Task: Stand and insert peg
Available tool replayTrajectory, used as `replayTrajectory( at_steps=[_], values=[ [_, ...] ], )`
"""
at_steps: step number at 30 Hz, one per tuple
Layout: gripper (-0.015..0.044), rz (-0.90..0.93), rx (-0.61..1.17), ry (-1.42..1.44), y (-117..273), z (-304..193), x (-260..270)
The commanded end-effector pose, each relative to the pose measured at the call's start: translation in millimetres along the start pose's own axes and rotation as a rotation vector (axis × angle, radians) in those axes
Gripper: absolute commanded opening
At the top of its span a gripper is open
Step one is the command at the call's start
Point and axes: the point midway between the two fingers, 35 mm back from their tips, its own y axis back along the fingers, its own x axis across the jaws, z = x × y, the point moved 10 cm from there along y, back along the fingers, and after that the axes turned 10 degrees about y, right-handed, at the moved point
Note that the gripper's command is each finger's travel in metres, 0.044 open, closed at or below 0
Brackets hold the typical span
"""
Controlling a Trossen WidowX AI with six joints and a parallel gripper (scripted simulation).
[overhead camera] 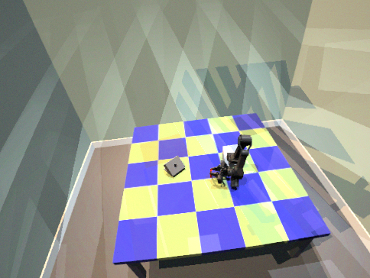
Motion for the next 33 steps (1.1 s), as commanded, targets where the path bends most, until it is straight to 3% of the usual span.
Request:
replayTrajectory(
  at_steps=[1,8,14,25,33],
  values=[
    [0.0261,-0.001,0.000,0.001,0,0,0],
    [0.0440,-0.001,0.000,0.001,0,0,0],
    [0.0440,-0.006,0.002,0.001,0,0,0],
    [0.0440,-0.281,0.121,-0.049,-24,28,0],
    [0.0440,-0.375,0.231,-0.124,-35,56,-5]
  ],
)
